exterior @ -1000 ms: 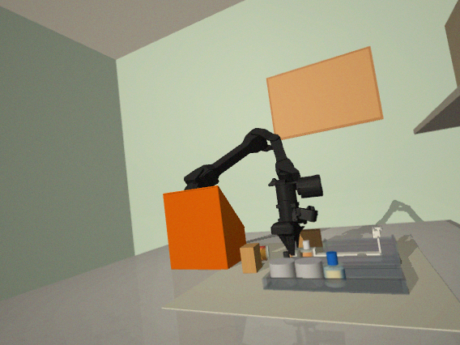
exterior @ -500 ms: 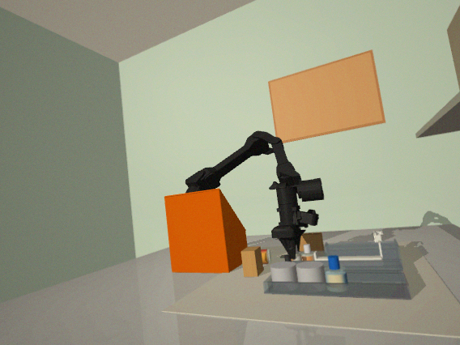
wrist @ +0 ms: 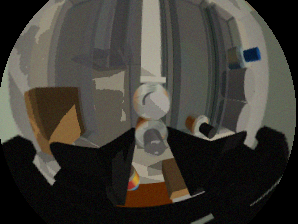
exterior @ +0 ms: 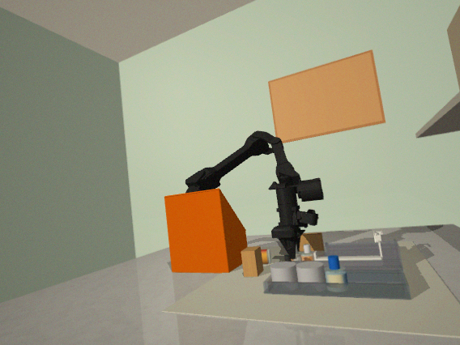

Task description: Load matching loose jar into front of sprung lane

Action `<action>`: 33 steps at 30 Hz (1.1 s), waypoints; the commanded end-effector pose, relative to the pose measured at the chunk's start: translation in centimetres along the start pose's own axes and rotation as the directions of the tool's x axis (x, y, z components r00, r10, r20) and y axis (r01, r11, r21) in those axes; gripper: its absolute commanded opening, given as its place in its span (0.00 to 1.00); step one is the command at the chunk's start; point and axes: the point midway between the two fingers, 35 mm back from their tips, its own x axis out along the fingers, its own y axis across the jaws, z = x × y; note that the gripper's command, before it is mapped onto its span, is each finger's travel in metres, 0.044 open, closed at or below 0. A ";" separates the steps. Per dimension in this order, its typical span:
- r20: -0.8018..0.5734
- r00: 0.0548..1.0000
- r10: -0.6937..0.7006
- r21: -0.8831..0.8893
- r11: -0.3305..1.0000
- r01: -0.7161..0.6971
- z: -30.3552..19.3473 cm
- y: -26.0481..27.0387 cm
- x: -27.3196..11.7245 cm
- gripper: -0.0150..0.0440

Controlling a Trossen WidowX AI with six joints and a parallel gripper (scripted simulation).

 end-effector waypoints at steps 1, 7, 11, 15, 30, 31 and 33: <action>-0.001 1.000 0.001 0.001 1.000 -0.001 -0.1 0.0 0.0 0.25; -0.001 1.000 0.001 0.001 1.000 -0.001 -0.1 0.0 0.0 0.25; -0.001 1.000 0.001 0.001 1.000 -0.001 -0.1 0.0 0.0 0.25; -0.001 1.000 0.001 0.001 1.000 -0.001 0.0 0.0 0.0 0.39; -0.001 1.000 0.000 0.001 1.000 0.000 0.0 0.0 -1.2 0.73; -0.001 1.000 0.000 0.001 1.000 0.000 0.0 0.0 -1.6 0.73; -0.001 1.000 0.000 0.000 1.000 0.000 0.0 0.0 -2.0 0.73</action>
